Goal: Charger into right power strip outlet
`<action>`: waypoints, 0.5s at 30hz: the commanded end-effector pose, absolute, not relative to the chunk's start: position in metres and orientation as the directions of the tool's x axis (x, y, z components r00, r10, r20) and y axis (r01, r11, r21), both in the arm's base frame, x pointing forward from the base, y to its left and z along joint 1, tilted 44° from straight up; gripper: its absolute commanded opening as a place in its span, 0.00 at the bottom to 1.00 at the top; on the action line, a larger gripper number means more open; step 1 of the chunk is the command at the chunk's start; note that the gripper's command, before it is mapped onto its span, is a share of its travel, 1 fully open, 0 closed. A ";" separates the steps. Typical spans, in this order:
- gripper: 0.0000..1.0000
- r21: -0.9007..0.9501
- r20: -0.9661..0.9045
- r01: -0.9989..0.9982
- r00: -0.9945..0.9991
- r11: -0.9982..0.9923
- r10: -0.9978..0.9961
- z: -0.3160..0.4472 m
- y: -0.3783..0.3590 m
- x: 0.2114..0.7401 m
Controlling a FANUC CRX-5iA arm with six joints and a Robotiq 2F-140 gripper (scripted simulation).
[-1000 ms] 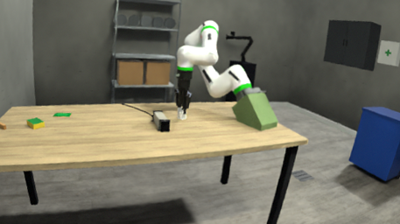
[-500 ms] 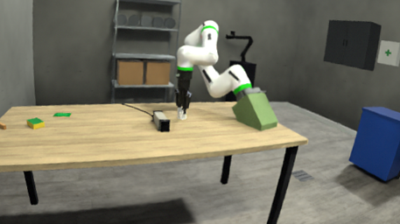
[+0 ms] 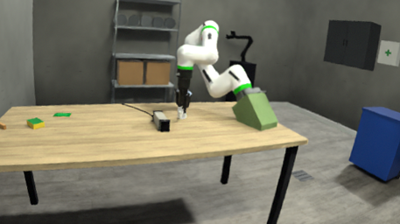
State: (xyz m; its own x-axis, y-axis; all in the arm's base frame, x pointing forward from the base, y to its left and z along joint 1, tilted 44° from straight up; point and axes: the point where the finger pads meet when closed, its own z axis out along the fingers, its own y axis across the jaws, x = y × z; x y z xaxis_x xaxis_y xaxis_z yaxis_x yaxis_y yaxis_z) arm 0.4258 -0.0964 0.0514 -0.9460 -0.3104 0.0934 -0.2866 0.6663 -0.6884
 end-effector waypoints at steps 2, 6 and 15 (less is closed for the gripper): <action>0.10 -0.689 0.092 -0.287 -0.946 0.666 -0.311 0.055 -0.092 0.426; 0.10 -0.689 0.092 -0.287 -0.946 0.666 -0.311 0.060 -0.088 0.425; 0.10 -0.689 0.092 -0.287 -0.946 0.666 -0.311 0.070 -0.079 0.423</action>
